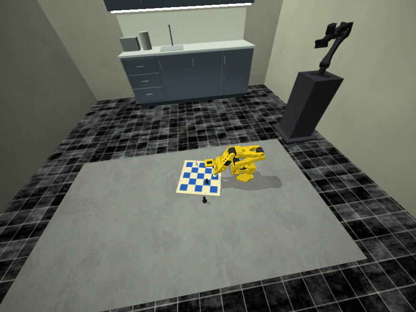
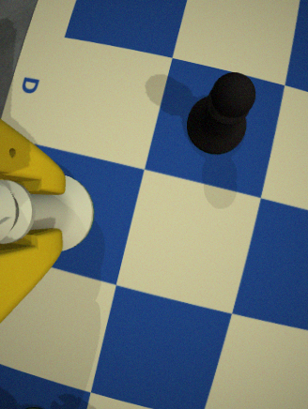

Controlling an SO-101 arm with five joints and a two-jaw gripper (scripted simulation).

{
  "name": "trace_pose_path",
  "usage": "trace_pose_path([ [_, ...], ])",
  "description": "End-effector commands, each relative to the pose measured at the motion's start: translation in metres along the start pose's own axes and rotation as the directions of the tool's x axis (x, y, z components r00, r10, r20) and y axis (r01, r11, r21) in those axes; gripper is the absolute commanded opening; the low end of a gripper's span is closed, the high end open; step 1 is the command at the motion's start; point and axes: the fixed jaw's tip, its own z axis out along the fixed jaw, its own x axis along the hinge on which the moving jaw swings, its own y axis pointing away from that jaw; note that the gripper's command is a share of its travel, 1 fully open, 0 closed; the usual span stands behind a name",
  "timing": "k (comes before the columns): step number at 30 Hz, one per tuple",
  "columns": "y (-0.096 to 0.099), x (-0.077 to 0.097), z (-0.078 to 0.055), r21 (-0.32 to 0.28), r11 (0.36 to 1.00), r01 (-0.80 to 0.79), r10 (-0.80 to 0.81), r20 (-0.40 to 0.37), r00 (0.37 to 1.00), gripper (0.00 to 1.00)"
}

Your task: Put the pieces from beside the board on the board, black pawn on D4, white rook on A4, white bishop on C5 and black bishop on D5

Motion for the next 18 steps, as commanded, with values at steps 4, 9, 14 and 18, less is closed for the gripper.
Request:
trace_pose_path([
  [4,0.0012,0.0015,0.0036,-0.005,1.000,-0.003,0.003,0.007,1.000,0.00],
  [9,0.0012,0.0020,0.0045,-0.005,1.000,-0.003,0.003,0.007,1.000,0.00],
  [14,0.0012,0.0021,0.0047,-0.005,1.000,-0.003,0.003,0.007,1.000,0.00],
  [18,0.0012,0.0023,0.0049,-0.005,1.000,-0.003,0.003,0.007,1.000,0.00],
])
